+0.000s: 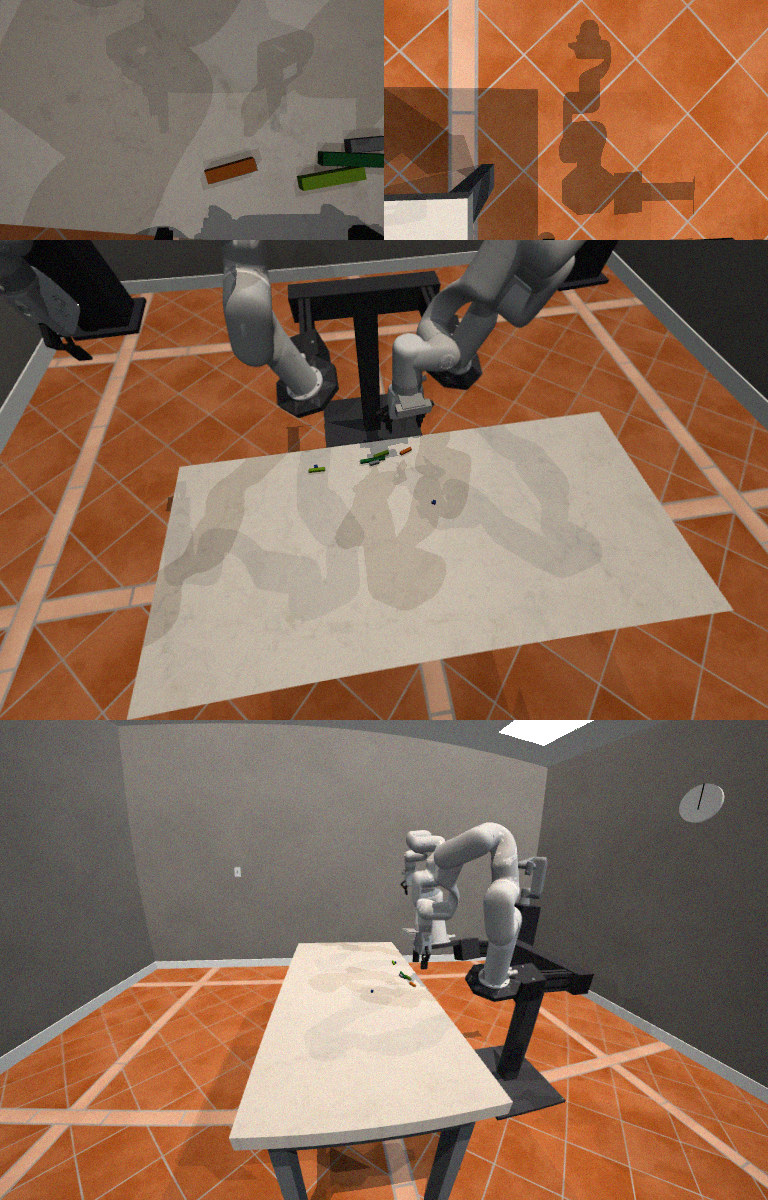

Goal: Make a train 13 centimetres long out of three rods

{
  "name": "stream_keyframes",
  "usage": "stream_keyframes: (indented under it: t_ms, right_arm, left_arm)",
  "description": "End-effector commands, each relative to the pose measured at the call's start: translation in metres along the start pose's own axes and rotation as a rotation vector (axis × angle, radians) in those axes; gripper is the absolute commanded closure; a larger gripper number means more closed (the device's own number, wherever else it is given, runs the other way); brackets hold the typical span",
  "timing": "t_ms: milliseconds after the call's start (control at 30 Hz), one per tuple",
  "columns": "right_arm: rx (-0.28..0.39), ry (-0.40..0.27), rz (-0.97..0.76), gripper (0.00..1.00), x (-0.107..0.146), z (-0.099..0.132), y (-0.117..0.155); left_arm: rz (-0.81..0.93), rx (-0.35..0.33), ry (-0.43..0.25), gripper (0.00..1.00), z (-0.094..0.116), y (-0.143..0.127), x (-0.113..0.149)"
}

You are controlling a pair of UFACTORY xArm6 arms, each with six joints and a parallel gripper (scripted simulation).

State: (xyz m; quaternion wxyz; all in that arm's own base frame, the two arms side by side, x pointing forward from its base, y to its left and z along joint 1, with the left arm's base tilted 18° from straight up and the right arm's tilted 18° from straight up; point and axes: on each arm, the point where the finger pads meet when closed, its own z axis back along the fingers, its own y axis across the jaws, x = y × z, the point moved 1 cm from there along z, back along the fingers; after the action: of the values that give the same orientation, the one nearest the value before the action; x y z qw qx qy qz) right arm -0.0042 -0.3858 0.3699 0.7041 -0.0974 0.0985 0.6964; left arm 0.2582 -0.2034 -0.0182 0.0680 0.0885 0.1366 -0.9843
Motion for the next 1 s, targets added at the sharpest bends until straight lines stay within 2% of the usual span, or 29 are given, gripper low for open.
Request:
stream_keyframes:
  t_ms: [0, 333, 400, 433, 633, 967]
  right_arm:
    - [0.0, 0.004, 0.0, 0.0, -0.001, 0.001, 0.0]
    - [0.0, 0.004, 0.0, 0.0, -0.001, 0.001, 0.0]
    - [0.0, 0.004, 0.0, 0.0, -0.001, 0.001, 0.0]
    - [0.0, 0.004, 0.0, 0.0, -0.001, 0.001, 0.0]
    - [0.0, 0.004, 0.0, 0.0, -0.001, 0.001, 0.0]
    - [0.0, 0.004, 0.0, 0.0, -0.001, 0.001, 0.0]
  left_arm:
    - [-0.167, 0.004, -0.004, 0.0, -0.004, 0.0, 0.007]
    - [-0.544, 0.006, -0.004, 0.0, -0.015, -0.003, 0.026]
    - [-0.544, 0.006, -0.004, 0.0, -0.015, -0.003, 0.026]
    - [-0.634, 0.007, -0.004, 0.0, -0.018, -0.004, 0.031]
    - [-0.837, 0.01, -0.007, 0.0, -0.024, -0.007, 0.042]
    - [-0.874, 0.01, -0.007, 0.0, -0.024, -0.007, 0.044]
